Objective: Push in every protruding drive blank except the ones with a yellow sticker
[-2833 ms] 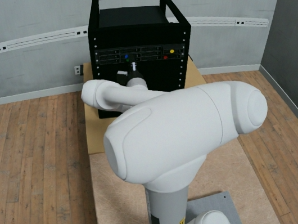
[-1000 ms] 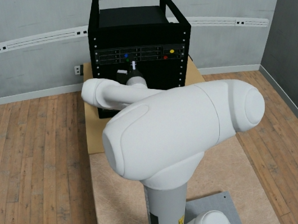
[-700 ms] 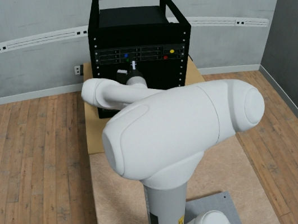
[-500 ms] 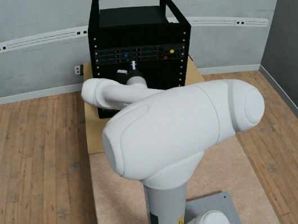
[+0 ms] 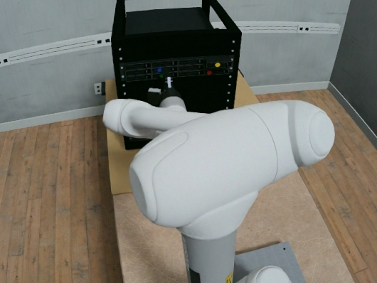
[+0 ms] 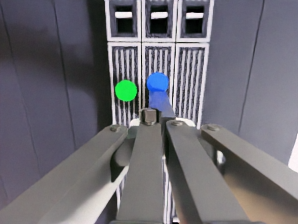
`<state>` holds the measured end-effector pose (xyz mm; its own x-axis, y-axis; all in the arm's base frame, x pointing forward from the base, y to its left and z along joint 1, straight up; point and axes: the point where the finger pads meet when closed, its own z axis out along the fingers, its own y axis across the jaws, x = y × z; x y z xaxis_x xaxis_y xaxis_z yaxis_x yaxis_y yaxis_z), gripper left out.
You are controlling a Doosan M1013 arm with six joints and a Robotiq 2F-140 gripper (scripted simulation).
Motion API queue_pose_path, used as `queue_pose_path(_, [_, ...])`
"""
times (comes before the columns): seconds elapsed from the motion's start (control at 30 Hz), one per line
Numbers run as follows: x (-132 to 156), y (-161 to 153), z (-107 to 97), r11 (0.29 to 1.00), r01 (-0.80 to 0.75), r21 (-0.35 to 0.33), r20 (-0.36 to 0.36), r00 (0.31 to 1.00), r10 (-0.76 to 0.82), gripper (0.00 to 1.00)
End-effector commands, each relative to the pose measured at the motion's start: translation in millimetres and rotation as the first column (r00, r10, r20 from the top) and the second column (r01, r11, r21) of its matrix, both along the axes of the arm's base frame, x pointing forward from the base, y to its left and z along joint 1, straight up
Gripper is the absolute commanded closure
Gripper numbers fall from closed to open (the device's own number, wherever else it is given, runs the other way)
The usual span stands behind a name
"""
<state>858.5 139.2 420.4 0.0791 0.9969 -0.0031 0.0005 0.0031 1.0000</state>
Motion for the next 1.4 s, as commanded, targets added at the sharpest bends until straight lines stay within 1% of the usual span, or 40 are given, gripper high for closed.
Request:
queue_pose_path(0.0, [4,0,0,1.000,-0.001,0.002,-0.001,1.000,0.001,0.90])
queue_pose_path(0.53, [1,0,0,1.000,-0.001,0.002,-0.001,1.000,0.001,0.90])
queue_pose_path(0.67, [-12,1,0,1.000,-0.001,0.002,-0.001,1.000,0.001,0.90])
queue_pose_path(0.83, [-40,3,0,1.000,-0.001,0.002,-0.001,1.000,0.001,0.90])
queue_pose_path(0.9, [-40,3,0,1.000,-0.001,0.002,-0.001,1.000,0.001,0.90])
queue_pose_path(1.1, [-70,5,0,1.000,-0.001,0.002,-0.001,1.000,0.001,0.90])
queue_pose_path(1.2, [-77,6,0,1.000,-0.001,0.002,-0.001,1.000,0.001,0.90])
queue_pose_path(1.37, [-78,6,0,1.000,-0.001,0.002,-0.001,1.000,0.001,0.90])
